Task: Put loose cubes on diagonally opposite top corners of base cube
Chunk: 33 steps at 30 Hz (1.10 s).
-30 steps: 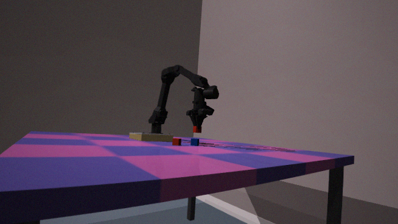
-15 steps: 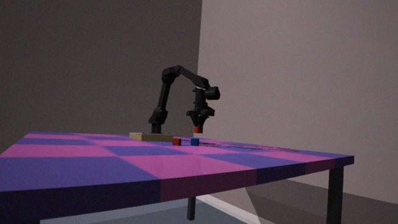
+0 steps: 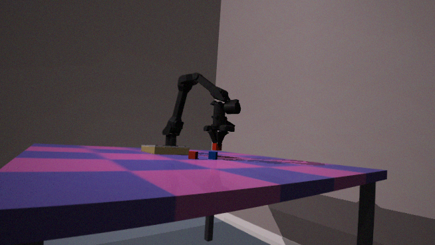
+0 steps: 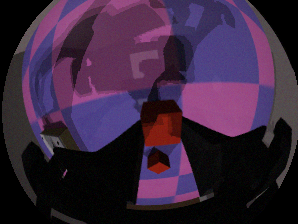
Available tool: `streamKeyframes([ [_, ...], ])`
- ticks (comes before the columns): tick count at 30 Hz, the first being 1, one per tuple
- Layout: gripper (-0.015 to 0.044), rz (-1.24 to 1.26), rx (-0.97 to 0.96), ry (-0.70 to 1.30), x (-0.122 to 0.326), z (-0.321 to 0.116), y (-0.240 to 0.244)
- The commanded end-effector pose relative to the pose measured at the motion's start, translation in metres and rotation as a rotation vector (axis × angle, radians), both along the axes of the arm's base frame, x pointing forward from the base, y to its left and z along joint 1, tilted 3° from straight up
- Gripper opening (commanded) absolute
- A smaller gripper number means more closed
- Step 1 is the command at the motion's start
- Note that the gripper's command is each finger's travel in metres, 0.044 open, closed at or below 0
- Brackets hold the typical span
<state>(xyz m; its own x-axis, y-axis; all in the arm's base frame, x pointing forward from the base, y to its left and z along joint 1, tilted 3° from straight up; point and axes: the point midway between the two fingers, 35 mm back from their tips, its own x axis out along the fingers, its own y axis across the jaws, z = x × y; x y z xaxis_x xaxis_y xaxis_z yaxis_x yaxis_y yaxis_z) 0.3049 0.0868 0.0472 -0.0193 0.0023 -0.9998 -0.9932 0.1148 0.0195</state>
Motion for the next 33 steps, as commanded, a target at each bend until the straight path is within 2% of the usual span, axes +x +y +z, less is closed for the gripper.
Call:
streamKeyframes([
  [1, 0.0105, 0.005, 0.004, 0.004, -0.0015, -0.0046, 0.0008],
  [26, 0.0105, 0.000, 0.004, 0.004, -0.0015, -0.0060, 0.0008],
  [30, 0.0205, 0.000, 0.004, 0.004, -0.0015, -0.0060, 0.0008],
  [33, 0.0205, 0.000, 0.004, 0.004, -0.0015, -0.0060, 0.0008],
])
